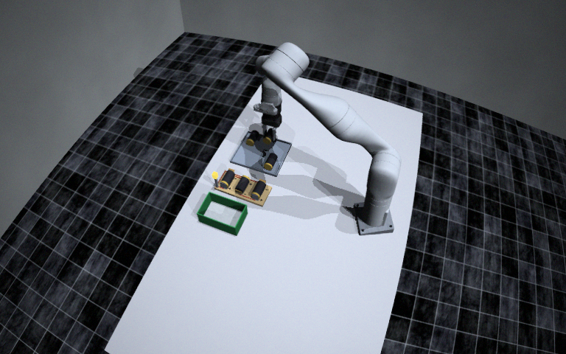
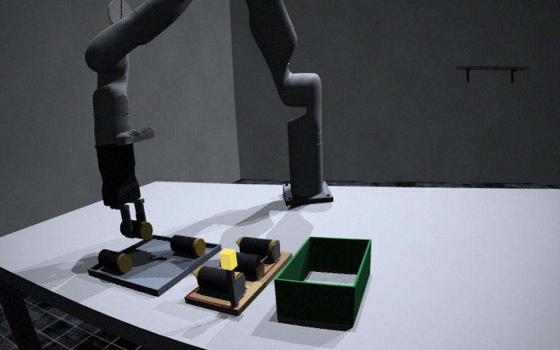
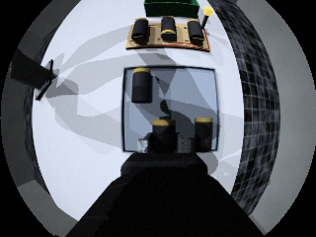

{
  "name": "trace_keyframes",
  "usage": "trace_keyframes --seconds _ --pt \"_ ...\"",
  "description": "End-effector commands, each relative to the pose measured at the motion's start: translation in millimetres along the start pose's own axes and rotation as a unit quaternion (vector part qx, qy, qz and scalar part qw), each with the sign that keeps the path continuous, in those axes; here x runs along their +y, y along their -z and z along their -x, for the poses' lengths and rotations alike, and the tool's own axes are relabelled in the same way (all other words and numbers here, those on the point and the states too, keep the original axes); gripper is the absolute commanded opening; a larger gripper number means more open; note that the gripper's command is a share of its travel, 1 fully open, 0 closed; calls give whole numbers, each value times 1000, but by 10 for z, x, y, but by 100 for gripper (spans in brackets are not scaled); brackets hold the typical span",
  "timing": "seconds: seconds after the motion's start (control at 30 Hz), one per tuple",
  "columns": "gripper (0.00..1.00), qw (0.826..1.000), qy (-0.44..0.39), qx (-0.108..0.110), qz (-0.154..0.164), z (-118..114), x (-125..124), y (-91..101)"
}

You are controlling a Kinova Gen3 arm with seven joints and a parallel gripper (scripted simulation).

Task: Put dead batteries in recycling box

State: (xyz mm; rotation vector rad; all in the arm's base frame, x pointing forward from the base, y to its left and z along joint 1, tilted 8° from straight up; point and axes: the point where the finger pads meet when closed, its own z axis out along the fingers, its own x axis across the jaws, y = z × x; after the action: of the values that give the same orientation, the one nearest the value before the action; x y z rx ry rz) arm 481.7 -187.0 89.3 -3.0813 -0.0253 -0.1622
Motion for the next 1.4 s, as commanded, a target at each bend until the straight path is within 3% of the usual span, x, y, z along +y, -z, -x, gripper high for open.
trace_keyframes --seconds 0.0,0.33,0.63,0.7,0.83,1.37 --pt "57 1000 3 7 1 -50 -14 92" --pt "57 1000 3 7 1 -49 -14 146" --pt "57 1000 3 7 1 -40 -15 762" --pt "57 1000 3 7 1 -40 -15 762" --pt "57 1000 3 7 1 -38 -15 935" --pt "57 1000 3 7 1 -36 -47 957"
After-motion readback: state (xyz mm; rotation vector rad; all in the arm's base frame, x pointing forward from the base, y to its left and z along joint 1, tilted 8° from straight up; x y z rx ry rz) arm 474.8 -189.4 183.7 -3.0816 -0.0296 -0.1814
